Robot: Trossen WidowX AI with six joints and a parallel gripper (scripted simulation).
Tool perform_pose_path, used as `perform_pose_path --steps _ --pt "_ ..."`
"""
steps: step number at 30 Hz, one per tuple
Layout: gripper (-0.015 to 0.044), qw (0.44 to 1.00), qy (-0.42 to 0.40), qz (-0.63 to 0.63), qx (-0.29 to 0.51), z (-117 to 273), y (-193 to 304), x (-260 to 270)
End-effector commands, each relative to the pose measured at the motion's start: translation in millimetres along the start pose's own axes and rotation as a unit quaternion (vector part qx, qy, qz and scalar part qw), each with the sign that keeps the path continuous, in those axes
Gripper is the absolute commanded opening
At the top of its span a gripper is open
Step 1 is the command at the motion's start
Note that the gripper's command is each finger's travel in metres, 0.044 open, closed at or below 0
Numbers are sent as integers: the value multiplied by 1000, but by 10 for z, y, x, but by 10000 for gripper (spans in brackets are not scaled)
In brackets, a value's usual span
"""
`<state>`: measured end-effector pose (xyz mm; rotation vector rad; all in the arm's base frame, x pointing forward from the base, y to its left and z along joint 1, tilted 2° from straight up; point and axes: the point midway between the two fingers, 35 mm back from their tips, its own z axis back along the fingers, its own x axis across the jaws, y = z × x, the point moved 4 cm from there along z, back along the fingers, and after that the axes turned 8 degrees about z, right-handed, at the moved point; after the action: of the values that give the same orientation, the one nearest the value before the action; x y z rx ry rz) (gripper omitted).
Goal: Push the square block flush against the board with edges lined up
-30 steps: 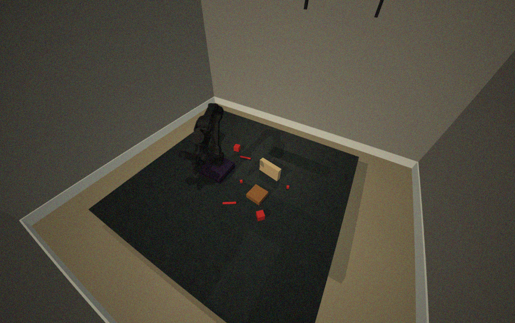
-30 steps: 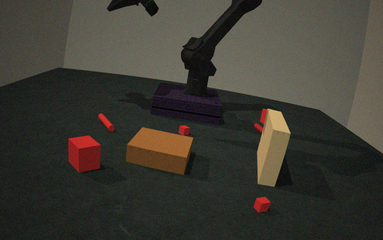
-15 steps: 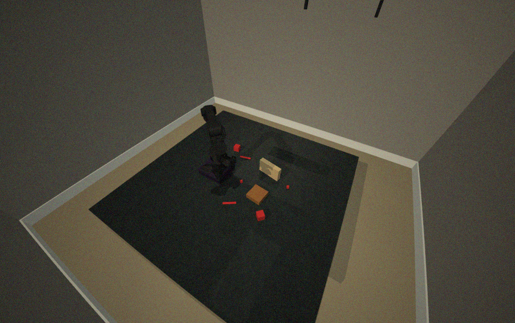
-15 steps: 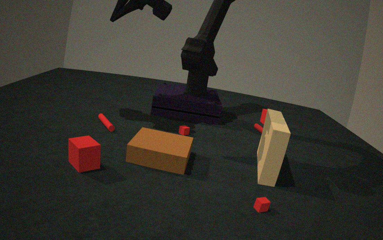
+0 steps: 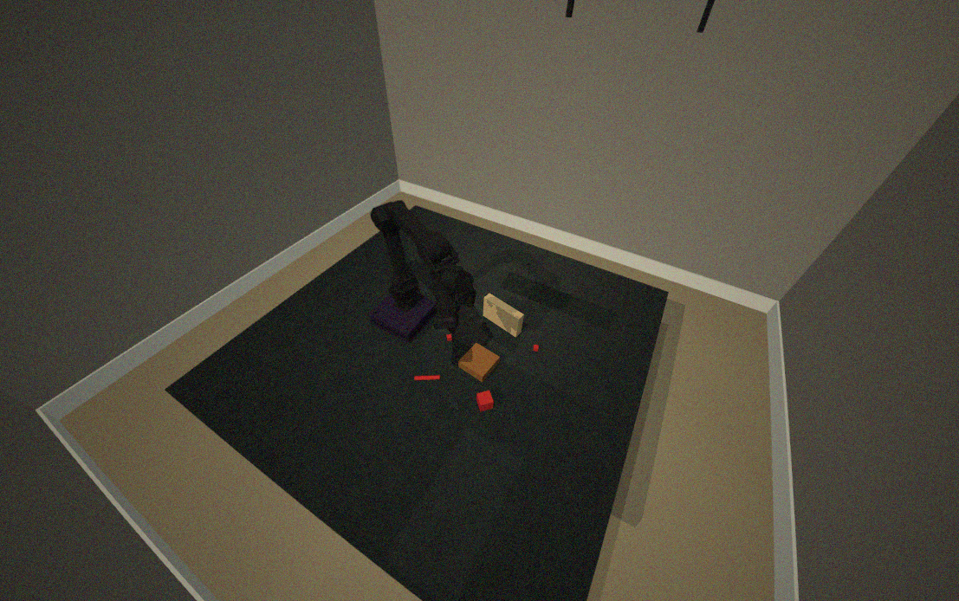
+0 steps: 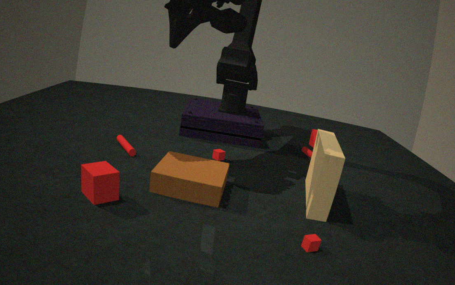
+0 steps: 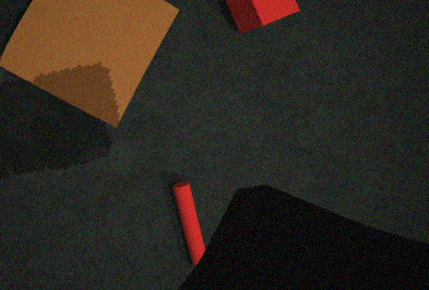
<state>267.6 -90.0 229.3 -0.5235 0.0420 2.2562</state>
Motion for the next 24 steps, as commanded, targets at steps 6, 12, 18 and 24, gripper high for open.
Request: perform_pose_path --steps 6,12,18,24 --pt "0 990 -64 122 -19 -145 -573 299" --pt "0 974 -99 201 -25 -212 -909 552" --pt "0 947 -136 288 -28 -270 -1251 895" --pt "0 910 -170 376 -28 -309 -1553 1313"
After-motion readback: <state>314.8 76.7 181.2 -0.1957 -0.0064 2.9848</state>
